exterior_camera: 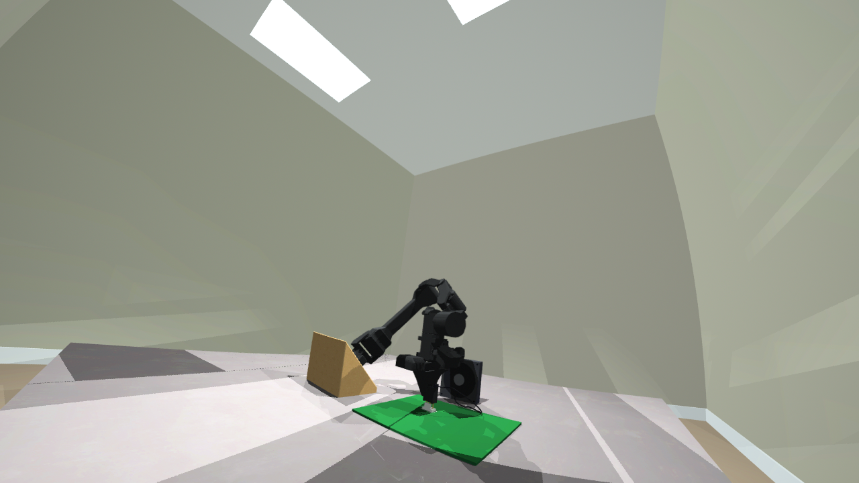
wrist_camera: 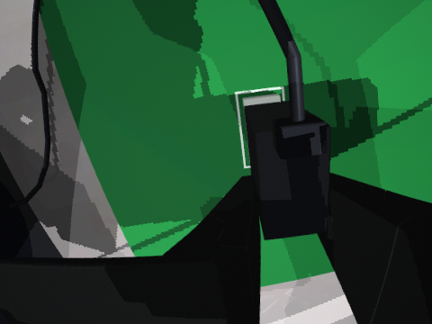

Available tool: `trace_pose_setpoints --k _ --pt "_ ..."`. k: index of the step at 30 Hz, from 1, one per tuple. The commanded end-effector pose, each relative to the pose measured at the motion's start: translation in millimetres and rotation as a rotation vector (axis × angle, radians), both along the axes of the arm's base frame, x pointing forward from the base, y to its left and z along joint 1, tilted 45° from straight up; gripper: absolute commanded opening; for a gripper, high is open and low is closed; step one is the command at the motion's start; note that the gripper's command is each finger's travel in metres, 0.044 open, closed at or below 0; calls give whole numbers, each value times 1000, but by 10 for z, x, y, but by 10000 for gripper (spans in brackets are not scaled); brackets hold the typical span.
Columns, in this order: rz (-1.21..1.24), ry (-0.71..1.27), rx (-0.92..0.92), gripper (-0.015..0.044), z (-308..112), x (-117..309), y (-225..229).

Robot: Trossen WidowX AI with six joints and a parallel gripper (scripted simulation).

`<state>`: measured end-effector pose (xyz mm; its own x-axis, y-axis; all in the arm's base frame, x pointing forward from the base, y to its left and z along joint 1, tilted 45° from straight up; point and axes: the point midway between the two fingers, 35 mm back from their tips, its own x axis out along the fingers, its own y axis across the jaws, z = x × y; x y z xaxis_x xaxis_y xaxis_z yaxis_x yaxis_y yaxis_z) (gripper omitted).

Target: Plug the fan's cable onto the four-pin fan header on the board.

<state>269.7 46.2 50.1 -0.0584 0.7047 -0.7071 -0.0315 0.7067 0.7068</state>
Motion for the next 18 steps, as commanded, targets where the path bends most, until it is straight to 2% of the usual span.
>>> trace_pose_setpoints --k 1,18 --pt "-4 1 3 0 -4 2 8" --pt "-4 1 4 0 -84 -5 89"
